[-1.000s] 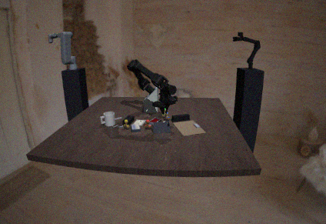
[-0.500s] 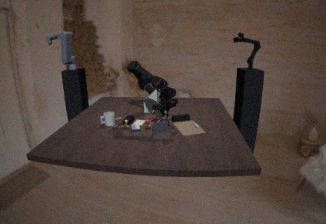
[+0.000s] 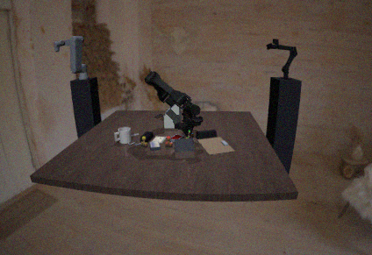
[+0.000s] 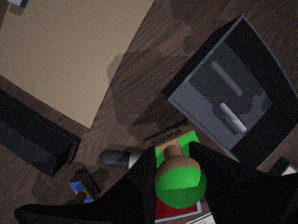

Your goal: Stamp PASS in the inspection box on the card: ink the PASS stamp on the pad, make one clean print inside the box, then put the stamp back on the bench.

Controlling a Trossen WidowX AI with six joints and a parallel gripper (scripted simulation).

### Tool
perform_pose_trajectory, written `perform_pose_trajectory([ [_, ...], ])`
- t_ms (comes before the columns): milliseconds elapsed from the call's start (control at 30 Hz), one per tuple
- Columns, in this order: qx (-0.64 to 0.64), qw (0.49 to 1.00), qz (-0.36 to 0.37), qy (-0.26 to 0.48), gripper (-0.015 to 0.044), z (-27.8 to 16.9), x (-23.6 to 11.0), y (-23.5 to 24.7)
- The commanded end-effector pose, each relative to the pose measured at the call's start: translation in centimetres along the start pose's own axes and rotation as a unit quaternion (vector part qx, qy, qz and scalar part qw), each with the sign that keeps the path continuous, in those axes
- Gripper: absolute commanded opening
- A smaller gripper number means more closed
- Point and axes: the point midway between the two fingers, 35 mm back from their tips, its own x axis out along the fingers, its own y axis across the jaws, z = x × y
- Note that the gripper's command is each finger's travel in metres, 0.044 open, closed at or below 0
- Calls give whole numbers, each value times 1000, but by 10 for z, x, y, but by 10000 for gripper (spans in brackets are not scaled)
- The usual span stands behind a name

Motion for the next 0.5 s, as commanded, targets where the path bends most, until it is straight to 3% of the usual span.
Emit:
perform_pose_trajectory([
  [0,-5,1000,0,5,0,-3,9,2],
  [467,-5,1000,-1,7,0,-5,27,3],
])
